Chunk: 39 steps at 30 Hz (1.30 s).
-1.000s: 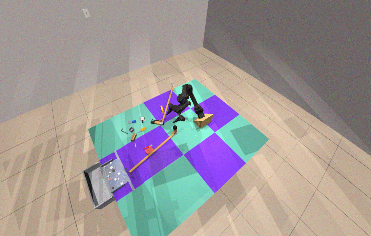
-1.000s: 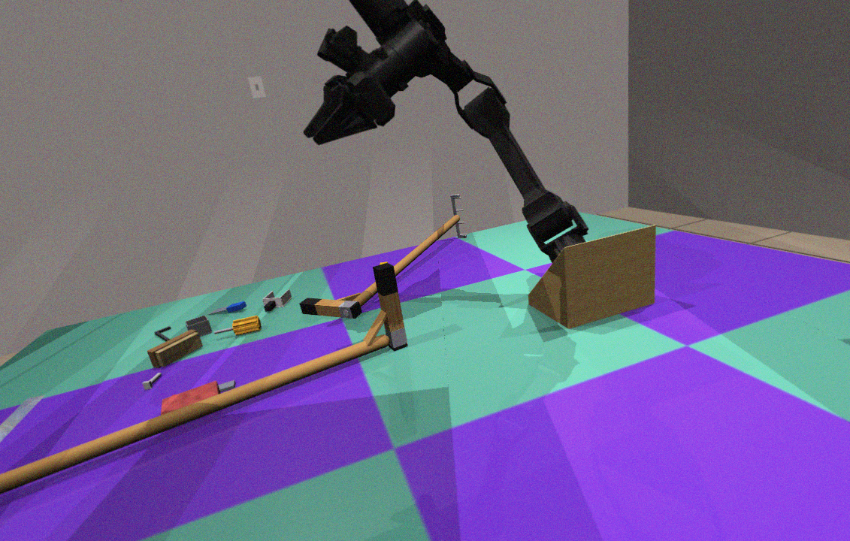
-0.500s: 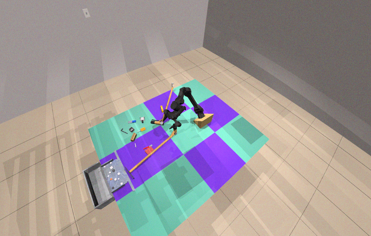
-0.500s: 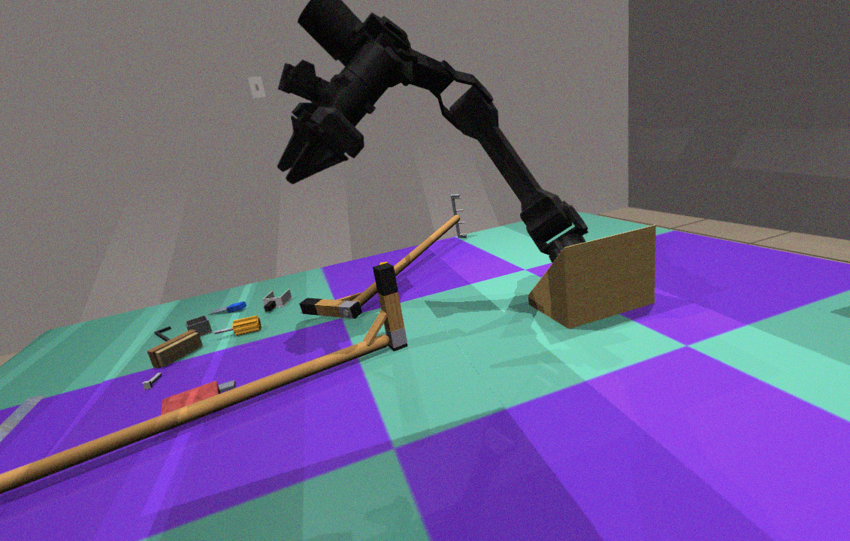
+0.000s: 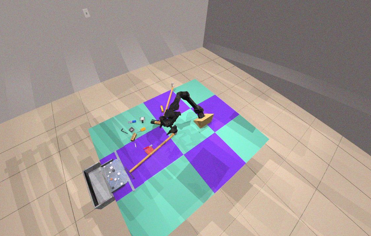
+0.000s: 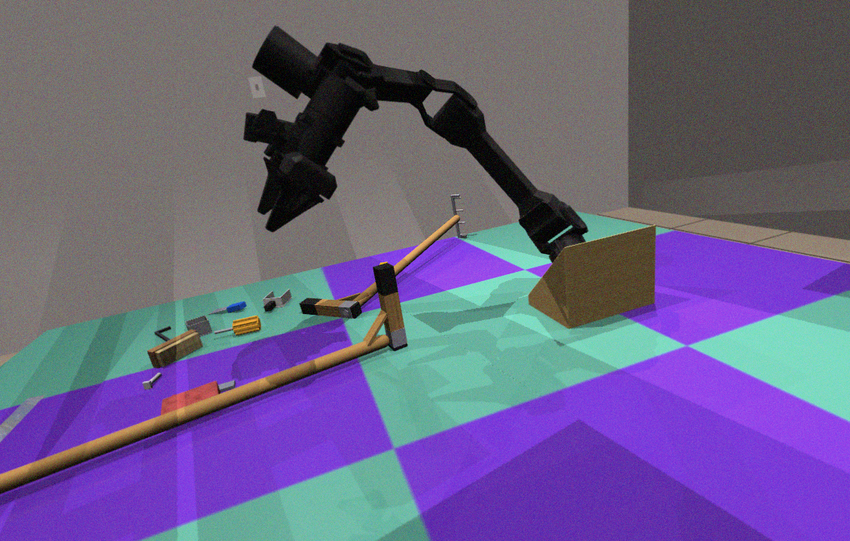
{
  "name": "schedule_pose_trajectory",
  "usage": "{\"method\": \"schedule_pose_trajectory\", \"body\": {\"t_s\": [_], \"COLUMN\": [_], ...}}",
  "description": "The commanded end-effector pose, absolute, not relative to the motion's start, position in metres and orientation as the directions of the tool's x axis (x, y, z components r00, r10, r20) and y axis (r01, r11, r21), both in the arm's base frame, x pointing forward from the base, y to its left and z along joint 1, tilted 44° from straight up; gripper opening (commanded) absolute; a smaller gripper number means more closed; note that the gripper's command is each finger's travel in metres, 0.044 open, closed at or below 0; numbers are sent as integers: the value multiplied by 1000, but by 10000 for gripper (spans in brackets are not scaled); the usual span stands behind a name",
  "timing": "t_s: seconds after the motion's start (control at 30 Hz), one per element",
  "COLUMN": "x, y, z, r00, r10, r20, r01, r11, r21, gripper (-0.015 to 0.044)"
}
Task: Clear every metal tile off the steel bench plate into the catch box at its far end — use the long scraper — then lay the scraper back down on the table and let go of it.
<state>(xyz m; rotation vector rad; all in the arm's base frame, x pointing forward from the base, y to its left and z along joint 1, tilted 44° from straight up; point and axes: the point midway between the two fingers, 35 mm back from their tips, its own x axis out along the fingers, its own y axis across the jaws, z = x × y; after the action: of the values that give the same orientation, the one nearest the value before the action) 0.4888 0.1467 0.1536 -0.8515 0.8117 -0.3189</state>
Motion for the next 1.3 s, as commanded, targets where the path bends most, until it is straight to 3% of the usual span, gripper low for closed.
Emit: {"method": "schedule_pose_trajectory", "body": {"t_s": [0.0,1.27], "x": [499,546], "y": [137,15], "z": [142,18], "r00": [634,276], "r10": [-565,-650], "r20": [-529,-708], "r01": [-63,-76], "r11": [643,720], "r21": [-763,-690], "gripper": [440,440]}}
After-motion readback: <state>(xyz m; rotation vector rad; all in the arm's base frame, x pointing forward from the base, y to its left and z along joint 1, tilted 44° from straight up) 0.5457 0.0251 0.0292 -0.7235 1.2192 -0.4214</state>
